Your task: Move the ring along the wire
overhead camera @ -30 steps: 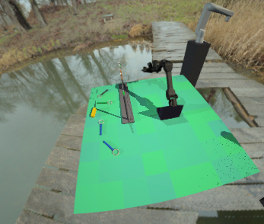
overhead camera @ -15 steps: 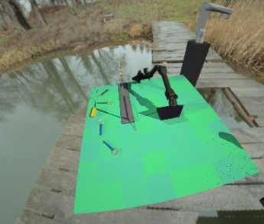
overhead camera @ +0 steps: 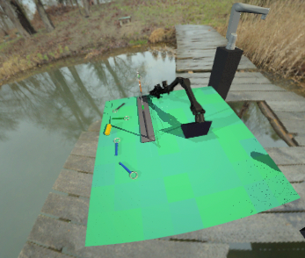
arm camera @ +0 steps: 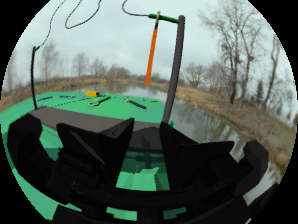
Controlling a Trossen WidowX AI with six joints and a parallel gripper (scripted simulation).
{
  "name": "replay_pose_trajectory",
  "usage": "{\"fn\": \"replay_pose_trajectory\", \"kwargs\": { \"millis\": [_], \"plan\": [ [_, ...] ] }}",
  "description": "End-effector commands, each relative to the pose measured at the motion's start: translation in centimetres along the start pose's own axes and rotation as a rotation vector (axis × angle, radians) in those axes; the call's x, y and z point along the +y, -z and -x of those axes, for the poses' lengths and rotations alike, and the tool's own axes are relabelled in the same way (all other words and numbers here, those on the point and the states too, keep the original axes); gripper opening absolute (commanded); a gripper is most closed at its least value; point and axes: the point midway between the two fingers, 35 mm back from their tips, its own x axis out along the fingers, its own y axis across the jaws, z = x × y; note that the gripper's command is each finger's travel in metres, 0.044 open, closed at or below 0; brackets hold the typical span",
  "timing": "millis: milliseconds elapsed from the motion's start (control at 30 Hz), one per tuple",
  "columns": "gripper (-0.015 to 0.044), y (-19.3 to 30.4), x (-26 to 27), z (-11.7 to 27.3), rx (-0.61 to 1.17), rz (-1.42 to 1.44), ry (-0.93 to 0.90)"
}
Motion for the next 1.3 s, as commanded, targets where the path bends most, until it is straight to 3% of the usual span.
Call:
{"fn": "replay_pose_trajectory", "kwargs": {
  "millis": [0, 233, 1267],
  "plan": [
    [0.0160, -0.9, 0.0, -0.7, -0.011, 0.015, -0.007],
    [0.0160, -5.5, 0.2, -4.7, -0.014, 0.013, -0.004],
    [0.0160, -5.5, 0.1, -8.4, -0.016, 0.012, -0.002]
  ]
}}
